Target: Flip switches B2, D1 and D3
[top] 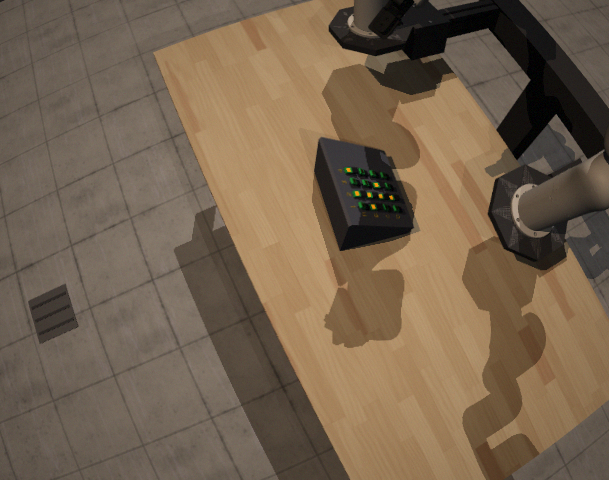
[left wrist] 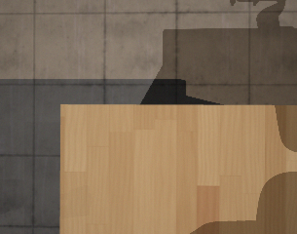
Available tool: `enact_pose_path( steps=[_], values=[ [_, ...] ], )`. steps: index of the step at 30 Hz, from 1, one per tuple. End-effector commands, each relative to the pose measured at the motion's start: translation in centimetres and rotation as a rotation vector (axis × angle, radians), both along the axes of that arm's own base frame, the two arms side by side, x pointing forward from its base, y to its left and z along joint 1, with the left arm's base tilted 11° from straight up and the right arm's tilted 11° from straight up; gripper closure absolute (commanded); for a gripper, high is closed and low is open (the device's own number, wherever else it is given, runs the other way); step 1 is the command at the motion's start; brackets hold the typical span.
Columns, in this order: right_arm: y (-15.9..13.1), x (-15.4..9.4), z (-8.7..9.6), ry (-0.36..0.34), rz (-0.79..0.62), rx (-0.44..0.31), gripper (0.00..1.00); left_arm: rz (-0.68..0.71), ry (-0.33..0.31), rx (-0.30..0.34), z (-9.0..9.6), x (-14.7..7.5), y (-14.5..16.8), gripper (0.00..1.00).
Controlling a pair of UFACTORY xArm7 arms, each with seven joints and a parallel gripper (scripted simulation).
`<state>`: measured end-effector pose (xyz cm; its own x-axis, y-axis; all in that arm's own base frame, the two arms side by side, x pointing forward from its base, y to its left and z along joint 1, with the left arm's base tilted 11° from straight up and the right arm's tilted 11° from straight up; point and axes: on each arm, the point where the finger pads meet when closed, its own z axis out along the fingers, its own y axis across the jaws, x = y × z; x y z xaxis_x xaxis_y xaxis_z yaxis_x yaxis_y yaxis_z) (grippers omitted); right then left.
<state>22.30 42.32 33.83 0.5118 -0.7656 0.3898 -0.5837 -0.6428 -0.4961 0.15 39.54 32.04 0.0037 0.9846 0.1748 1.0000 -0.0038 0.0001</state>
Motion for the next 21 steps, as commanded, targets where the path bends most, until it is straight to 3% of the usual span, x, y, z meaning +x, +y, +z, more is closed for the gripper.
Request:
enact_pose_path(
  steps=[1, 21],
  values=[
    [1.3, -1.1, -1.0, -0.017, -0.029, 0.019, 1.00, 0.000, 0.000, 0.006, 0.2, 0.0, 0.1, 0.00],
    [4.4, -4.5, -5.7, -0.054, -0.116, 0.076, 1.00, 0.000, 0.000, 0.006, 0.2, 0.0, 0.1, 0.00]
  ],
)
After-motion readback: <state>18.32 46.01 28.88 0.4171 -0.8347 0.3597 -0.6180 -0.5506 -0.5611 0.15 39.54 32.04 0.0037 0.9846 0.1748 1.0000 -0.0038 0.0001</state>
